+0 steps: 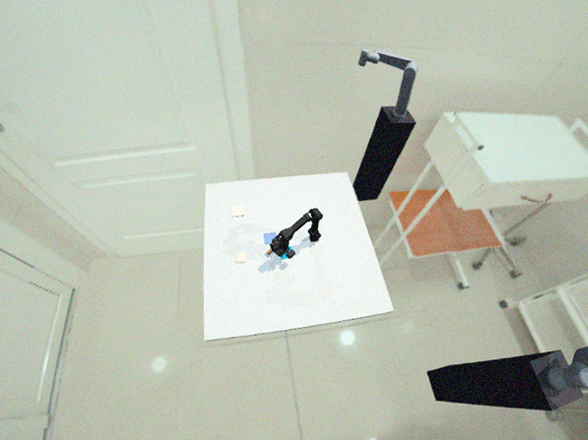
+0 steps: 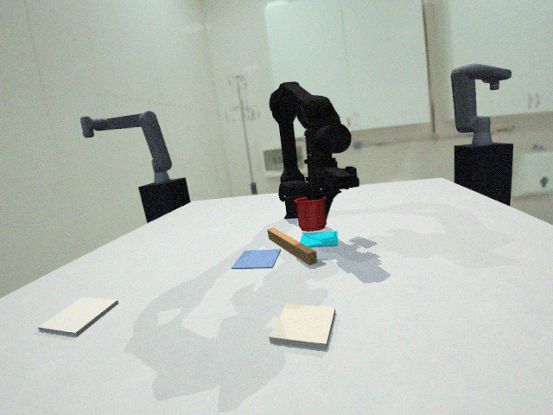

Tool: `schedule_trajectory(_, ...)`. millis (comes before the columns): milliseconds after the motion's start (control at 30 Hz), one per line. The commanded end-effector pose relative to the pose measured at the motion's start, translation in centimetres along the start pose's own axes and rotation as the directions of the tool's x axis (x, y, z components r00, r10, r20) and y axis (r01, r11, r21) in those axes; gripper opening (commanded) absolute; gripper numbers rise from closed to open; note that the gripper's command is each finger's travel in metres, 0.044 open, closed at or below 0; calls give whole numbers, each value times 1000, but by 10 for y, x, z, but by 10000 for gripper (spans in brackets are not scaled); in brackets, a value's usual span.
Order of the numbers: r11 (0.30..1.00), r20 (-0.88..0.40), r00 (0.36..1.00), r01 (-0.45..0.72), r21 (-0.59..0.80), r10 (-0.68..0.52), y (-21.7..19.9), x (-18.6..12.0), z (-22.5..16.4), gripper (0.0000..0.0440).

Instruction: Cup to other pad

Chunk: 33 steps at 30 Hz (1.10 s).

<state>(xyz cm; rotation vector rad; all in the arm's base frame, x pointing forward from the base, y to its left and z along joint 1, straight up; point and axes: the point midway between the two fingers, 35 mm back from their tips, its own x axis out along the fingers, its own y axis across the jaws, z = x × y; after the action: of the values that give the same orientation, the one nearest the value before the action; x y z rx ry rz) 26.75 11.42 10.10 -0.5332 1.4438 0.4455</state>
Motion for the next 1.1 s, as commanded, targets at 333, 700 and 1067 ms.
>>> schedule_trajectory(333,1000,5,1000,13,20,-13,15,26,-19,1)
schedule_trajectory(700,999,25,1000,19,28,-20,21,39,-28,45)
schedule_trajectory(1067,999,125,992,-8,36,4,21,23,-24,137)
